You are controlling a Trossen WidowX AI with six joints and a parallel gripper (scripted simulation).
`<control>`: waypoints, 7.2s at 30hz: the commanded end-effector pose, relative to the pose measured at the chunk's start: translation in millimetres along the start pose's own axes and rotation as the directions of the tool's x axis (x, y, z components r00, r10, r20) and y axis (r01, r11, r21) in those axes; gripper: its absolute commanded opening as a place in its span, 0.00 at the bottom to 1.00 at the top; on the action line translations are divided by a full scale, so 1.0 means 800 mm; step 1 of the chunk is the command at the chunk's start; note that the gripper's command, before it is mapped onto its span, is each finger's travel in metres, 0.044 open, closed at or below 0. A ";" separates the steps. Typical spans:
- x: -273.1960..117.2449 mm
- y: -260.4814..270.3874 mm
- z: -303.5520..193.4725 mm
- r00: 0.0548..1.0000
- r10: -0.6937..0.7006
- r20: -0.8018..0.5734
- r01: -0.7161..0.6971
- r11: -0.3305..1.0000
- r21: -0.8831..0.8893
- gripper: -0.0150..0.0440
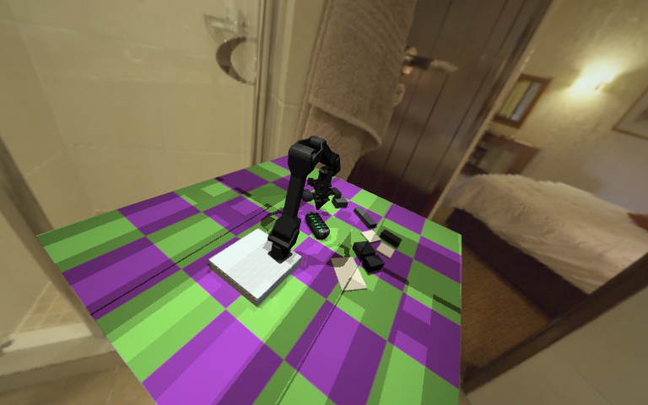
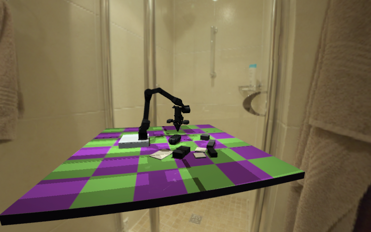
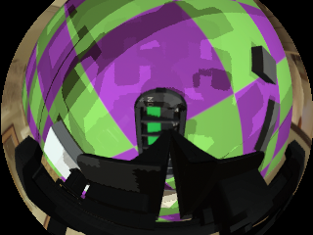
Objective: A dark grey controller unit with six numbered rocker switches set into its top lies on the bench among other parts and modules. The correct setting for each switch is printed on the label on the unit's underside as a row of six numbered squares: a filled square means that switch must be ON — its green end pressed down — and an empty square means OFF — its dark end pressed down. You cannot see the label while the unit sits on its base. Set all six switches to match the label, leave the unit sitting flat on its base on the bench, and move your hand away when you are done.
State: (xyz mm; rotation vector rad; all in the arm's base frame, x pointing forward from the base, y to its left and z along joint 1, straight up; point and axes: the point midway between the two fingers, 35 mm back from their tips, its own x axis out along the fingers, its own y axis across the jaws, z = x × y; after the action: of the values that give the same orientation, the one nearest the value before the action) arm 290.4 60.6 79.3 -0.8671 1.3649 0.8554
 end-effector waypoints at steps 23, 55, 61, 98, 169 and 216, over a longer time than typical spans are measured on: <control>0.041 -0.001 0.010 1.000 -0.001 -0.001 0.001 1.000 0.000 0.25; -0.002 -0.001 0.010 1.000 -0.001 -0.001 0.001 1.000 0.000 0.25; -0.006 0.009 -0.044 1.000 -0.001 -0.005 0.001 1.000 0.000 0.25; 0.033 0.076 -0.056 0.979 -0.203 0.007 0.203 0.979 0.002 0.25; 0.091 0.036 -0.051 0.979 -0.203 -0.005 0.203 0.979 -0.002 0.25; 0.031 0.011 -0.053 1.000 0.000 -0.004 0.000 1.000 -0.006 0.25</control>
State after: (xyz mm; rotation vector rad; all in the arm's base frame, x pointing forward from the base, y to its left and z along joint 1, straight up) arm 261.2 25.8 52.4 -0.8782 1.3704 0.8452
